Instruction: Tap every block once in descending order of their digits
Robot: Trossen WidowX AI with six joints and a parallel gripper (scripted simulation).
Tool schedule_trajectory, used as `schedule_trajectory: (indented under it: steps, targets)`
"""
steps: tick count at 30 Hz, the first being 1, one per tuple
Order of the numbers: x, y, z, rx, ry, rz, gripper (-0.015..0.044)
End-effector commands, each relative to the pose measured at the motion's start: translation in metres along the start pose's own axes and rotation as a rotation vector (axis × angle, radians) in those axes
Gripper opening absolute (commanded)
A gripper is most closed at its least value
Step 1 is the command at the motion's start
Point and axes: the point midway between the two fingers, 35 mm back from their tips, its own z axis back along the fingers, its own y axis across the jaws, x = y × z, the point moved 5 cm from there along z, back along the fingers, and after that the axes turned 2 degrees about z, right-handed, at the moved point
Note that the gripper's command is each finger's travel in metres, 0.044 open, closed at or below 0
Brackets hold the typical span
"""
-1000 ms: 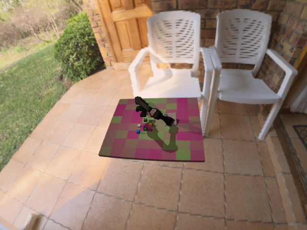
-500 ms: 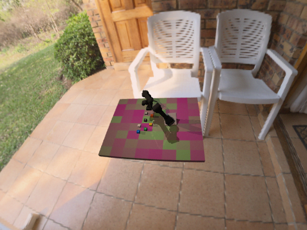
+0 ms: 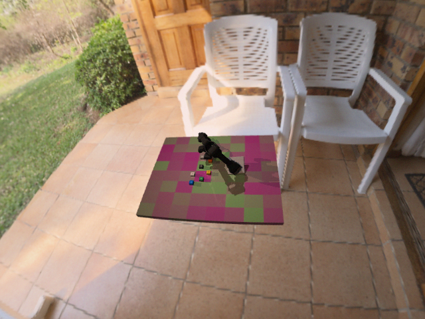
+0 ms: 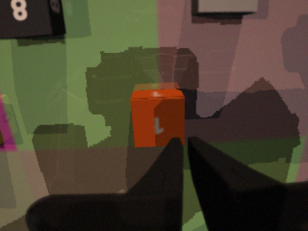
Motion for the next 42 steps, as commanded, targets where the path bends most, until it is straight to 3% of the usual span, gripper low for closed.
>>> schedule_trajectory:
  steps: [1,20,24,30,36,42]
  targets:
    - [-0.001,0.001,-0.01,0.01,0.003,-0.007,0.002]
    - [-0.002,0.002,-0.028,0.011,0.003,-0.007,0.002]
    - [-0.001,0.001,0.0,0.009,0.003,-0.007,0.002]
    - [-0.001,0.001,0.011,0.009,0.003,-0.007,0.002]
    - [-0.001,0.0,0.081,0.008,0.004,-0.008,0.002]
    - [0.001,0.011,0.085,0.007,0.004,-0.009,0.002]
